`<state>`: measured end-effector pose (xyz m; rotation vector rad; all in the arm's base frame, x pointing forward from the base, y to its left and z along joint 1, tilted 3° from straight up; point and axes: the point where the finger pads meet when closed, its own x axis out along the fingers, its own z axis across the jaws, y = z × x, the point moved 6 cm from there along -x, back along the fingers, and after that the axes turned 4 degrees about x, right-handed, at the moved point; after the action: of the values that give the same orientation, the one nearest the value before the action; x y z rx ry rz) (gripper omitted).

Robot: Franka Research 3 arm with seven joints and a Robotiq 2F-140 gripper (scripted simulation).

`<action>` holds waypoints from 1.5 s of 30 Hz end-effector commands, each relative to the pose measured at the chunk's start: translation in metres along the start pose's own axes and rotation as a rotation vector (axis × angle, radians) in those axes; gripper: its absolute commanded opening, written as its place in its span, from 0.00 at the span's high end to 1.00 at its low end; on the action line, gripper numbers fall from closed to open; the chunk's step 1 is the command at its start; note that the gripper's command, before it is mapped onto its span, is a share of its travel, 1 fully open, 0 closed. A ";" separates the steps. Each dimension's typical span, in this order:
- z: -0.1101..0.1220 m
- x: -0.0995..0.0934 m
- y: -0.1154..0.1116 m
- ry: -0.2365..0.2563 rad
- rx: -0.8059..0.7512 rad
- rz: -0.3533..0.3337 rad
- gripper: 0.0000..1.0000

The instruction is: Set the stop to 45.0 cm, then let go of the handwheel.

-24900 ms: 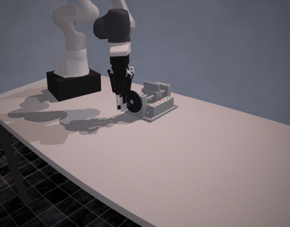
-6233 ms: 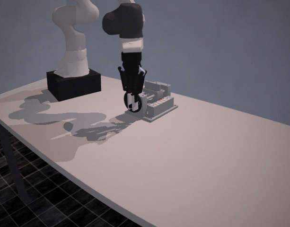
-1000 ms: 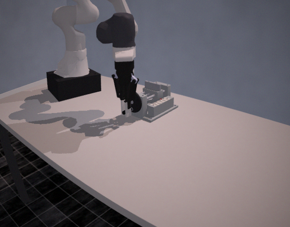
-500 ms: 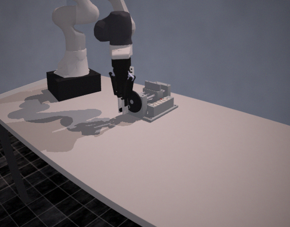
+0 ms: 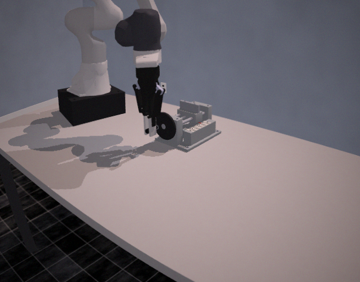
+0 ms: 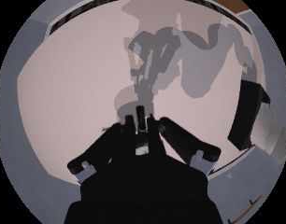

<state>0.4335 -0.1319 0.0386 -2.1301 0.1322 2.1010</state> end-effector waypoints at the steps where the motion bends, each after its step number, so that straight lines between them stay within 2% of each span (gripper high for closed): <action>1: 0.001 -0.005 0.000 -0.002 -0.009 -0.002 0.96; 9: -0.001 -0.023 0.000 -0.002 -0.009 -0.002 0.96; 14: -0.011 -0.036 -0.001 -0.002 -0.009 -0.002 0.96; 22: -0.023 -0.043 -0.002 -0.002 -0.009 -0.002 0.96; 35: -0.046 -0.042 -0.004 -0.002 -0.009 -0.002 0.96; 45: -0.063 -0.028 -0.005 -0.002 -0.009 -0.002 0.96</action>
<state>0.4921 -0.1388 0.0730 -2.1379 0.1077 2.1080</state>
